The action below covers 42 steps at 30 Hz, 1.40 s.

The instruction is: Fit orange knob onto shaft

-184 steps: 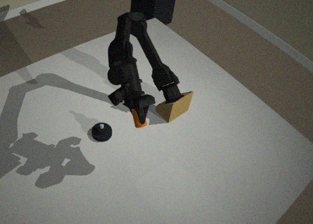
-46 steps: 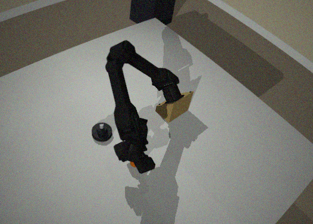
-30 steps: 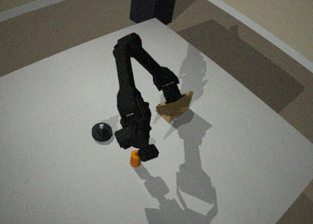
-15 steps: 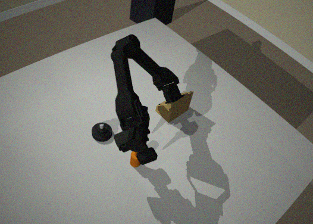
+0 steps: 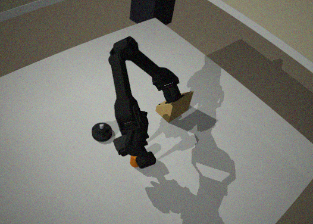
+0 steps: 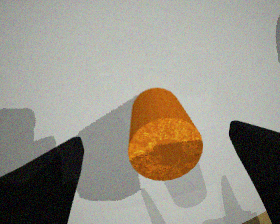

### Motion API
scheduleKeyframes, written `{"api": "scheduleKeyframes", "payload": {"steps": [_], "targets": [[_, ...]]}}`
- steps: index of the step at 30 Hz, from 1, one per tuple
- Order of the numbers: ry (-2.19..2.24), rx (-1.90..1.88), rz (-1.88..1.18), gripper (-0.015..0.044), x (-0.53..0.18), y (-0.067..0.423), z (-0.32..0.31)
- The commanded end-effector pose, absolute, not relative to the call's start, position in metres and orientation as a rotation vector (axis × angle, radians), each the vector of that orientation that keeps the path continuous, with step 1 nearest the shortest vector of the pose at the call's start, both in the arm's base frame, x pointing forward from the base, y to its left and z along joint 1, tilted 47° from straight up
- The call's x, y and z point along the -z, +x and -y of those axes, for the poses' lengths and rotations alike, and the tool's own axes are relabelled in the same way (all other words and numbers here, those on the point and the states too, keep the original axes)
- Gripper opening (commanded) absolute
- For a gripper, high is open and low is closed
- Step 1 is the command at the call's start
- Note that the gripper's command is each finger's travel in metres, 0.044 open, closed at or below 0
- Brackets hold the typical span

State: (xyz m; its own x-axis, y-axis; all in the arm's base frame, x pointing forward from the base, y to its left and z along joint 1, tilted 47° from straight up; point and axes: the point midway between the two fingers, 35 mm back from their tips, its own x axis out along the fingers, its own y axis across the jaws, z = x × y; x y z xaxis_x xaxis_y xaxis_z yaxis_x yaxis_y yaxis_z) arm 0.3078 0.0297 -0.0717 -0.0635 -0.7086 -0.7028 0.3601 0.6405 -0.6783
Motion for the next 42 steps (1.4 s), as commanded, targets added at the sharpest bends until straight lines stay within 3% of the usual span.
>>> {"api": "scheduleKeyframes", "payload": {"steps": [1, 23, 33, 38, 42], "targets": [[-0.34, 0.902, -1.385, 0.044, 0.078, 0.304, -0.023], [-0.343, 0.905, -1.384, 0.044, 0.1, 0.3, 0.001], [-0.343, 0.905, -1.384, 0.0177, 0.1, 0.3, 0.001], [-0.343, 0.905, -1.384, 0.0144, 0.1, 0.3, 0.001], [-0.342, 0.904, -1.384, 0.0039, 0.097, 0.301, -0.002]]}}
